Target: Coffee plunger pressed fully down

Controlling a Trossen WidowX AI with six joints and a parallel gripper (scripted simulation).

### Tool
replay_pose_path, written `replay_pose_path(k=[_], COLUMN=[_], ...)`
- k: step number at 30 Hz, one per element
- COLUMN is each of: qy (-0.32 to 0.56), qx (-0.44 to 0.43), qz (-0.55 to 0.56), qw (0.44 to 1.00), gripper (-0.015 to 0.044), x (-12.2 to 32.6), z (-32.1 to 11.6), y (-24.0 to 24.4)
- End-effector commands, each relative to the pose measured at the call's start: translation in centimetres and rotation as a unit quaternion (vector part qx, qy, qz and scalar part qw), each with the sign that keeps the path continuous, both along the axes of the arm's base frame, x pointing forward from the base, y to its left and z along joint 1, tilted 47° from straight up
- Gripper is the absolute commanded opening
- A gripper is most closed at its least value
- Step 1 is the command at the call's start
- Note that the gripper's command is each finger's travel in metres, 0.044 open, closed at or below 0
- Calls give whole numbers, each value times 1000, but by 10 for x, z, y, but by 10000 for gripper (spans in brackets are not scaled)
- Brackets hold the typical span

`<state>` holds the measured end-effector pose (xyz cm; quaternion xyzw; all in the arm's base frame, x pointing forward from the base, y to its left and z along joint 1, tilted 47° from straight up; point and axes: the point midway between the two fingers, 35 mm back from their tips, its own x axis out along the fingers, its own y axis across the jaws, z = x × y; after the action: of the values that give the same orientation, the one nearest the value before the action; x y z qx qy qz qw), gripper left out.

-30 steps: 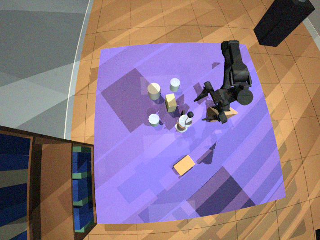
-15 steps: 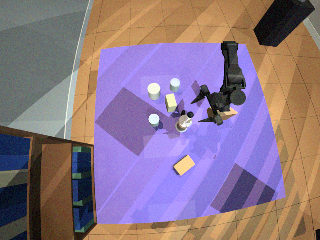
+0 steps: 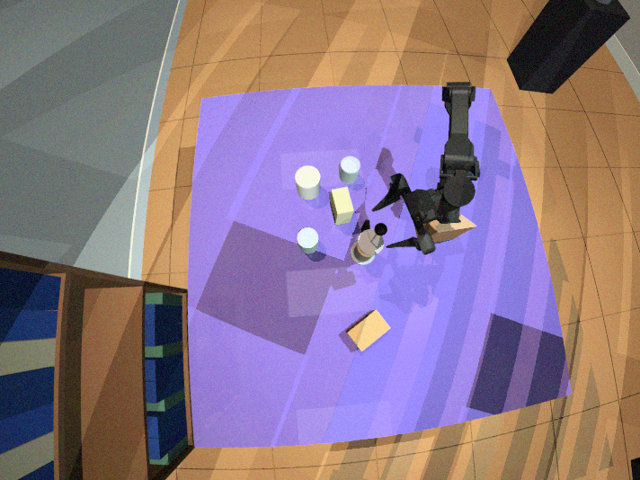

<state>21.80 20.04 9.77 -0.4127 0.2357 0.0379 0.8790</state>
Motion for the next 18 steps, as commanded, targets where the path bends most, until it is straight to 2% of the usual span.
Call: replay_pose_path(k=[1,12,18], qy=[3,3,3], qx=[-7,-7,-7], qz=[1,1,1], qw=[1000,1000,1000], gripper=[440,151,123], x=[2,2,2], z=[-4,-4,-4], y=[-3,-3,-3])
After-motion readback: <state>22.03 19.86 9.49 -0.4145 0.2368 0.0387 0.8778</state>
